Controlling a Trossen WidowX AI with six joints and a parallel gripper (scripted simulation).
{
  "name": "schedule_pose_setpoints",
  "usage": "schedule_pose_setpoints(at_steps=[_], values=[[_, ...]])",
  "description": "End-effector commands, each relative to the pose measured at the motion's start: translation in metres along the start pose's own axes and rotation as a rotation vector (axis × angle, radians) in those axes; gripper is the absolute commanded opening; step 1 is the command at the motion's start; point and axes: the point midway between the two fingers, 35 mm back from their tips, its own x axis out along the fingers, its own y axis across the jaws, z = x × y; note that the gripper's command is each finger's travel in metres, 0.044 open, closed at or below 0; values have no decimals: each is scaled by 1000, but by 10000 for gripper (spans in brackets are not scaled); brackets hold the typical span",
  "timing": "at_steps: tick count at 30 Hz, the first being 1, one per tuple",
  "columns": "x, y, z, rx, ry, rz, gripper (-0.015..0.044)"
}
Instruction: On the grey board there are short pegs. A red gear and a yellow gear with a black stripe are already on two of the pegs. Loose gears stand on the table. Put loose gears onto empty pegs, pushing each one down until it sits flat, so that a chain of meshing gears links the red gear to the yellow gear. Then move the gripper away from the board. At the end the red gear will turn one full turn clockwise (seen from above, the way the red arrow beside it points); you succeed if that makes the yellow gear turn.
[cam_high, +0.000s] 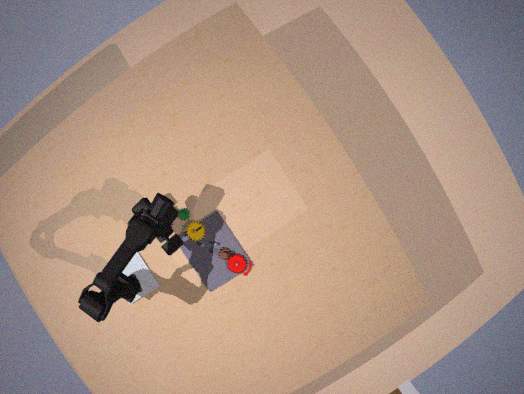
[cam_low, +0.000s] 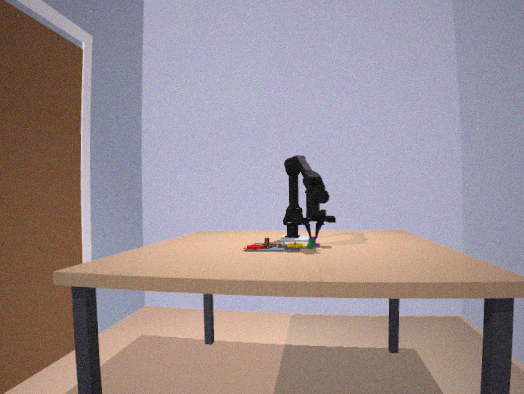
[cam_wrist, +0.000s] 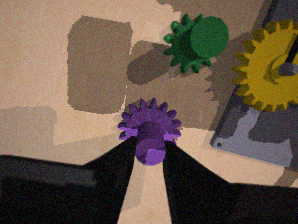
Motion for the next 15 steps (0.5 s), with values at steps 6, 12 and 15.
schedule_pose_setpoints(at_steps=[6,12,15], values=[[-1,0,1,-3,-1,0,0],[-12,2,4,-3,-1,0,0],[-18,2,5,-3,-2,0,0]])
